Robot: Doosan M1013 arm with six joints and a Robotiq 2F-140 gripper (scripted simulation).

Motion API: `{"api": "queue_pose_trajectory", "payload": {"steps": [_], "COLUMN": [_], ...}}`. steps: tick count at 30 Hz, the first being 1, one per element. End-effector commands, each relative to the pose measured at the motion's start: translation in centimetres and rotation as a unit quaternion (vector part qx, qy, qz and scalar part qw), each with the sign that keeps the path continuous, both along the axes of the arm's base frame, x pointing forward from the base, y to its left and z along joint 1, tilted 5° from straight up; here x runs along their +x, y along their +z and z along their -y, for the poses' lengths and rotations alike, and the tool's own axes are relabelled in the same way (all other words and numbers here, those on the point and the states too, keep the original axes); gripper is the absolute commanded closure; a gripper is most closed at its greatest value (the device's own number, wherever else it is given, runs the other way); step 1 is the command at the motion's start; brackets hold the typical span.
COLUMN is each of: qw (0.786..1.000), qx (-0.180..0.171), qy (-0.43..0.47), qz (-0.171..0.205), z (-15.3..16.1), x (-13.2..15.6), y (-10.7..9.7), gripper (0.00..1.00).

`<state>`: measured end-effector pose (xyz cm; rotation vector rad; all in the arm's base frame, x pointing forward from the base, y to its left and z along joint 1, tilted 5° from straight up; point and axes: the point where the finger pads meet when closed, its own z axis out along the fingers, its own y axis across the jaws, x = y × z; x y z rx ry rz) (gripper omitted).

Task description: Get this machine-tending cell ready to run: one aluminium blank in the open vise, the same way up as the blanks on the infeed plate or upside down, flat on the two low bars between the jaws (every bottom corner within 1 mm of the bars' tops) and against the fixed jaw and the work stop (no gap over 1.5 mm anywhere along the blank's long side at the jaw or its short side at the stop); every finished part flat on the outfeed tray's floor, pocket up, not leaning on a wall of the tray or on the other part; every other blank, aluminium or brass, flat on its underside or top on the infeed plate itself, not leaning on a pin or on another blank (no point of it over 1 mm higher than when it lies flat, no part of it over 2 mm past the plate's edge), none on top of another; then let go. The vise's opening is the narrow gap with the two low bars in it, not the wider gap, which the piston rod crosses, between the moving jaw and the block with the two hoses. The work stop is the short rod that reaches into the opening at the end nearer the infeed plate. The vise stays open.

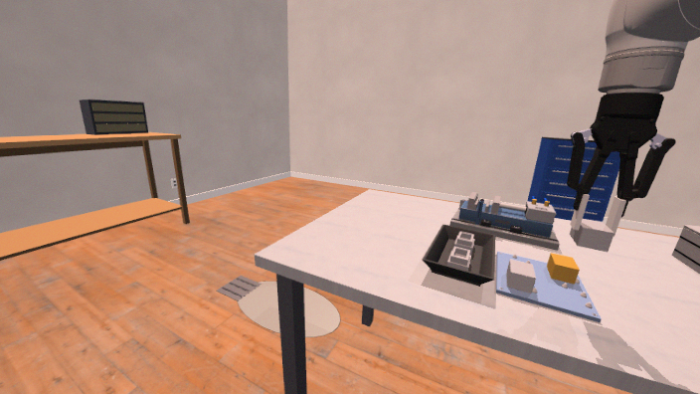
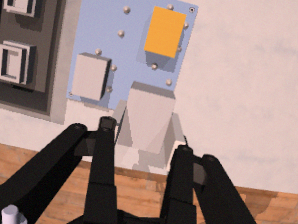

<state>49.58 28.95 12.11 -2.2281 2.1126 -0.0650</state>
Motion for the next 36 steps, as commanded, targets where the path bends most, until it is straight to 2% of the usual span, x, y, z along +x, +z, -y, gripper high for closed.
{"api": "queue_pose_trajectory", "payload": {"steps": [1, 11, 13, 14, 16, 28, 30, 31, 36], "qw": [1.0, 1.0, 1.0, 1.0, 1.0, 1.0, 1.0, 1.0, 1.0], "qx": [0.0, 0.0, 0.0, 0.0, 0.0, 0.001, 0.001, 0.001, 0.001], "qy": [0.0, -0.005, -0.005, -0.007, -0.007, -0.012, -0.012, -0.013, -0.015], "qz": [0.0, -0.002, -0.002, -0.002, -0.002, -0.002, -0.002, -0.001, -0.001], "z": [0.2, 8.6, 8.6, 11.1, 12.2, 24.6, 24.6, 27.5, 32.4], "x": [0.2, 8.4, 8.4, 10.2, 11.0, 17.3, 17.3, 18.3, 19.6], "y": [0.0, 0.4, 0.4, 0.5, 0.5, 0.7, 0.7, 0.7, 0.7], "gripper": [1.0, 1.0, 1.0, 1.0, 1.0, 1.0, 1.0, 1.0, 1.0]}}
